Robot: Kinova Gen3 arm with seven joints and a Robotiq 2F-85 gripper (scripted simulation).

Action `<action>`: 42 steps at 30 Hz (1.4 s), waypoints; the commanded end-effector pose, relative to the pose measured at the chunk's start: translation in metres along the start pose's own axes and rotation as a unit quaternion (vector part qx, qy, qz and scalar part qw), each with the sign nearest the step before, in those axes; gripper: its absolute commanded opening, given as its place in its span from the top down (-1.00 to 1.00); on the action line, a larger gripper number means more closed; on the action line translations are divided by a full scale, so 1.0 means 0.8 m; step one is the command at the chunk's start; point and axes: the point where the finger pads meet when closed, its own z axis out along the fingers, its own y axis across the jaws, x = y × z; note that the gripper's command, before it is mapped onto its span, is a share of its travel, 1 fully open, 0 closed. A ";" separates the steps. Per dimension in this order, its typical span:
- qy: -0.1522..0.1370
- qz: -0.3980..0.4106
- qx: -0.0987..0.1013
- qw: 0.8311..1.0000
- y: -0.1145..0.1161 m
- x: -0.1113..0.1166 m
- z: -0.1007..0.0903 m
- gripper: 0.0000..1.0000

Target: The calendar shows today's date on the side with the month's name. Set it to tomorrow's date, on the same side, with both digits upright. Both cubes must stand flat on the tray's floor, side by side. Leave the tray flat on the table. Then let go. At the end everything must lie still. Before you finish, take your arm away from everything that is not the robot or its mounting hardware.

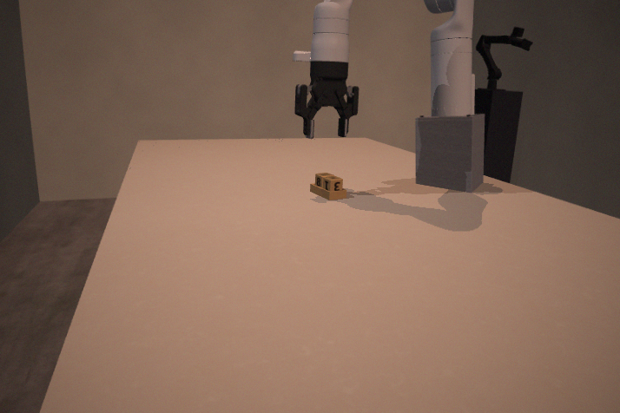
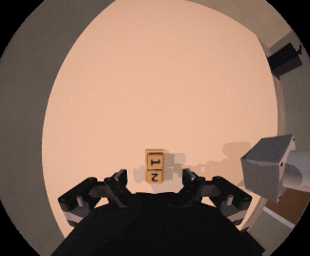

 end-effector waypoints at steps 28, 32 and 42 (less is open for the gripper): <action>-0.003 0.005 -0.001 1.000 0.002 -0.001 -0.026 -1.00; -0.003 0.005 -0.001 1.000 0.001 -0.001 -0.043 -1.00; -0.002 0.005 0.001 1.000 -0.001 -0.001 -0.078 -1.00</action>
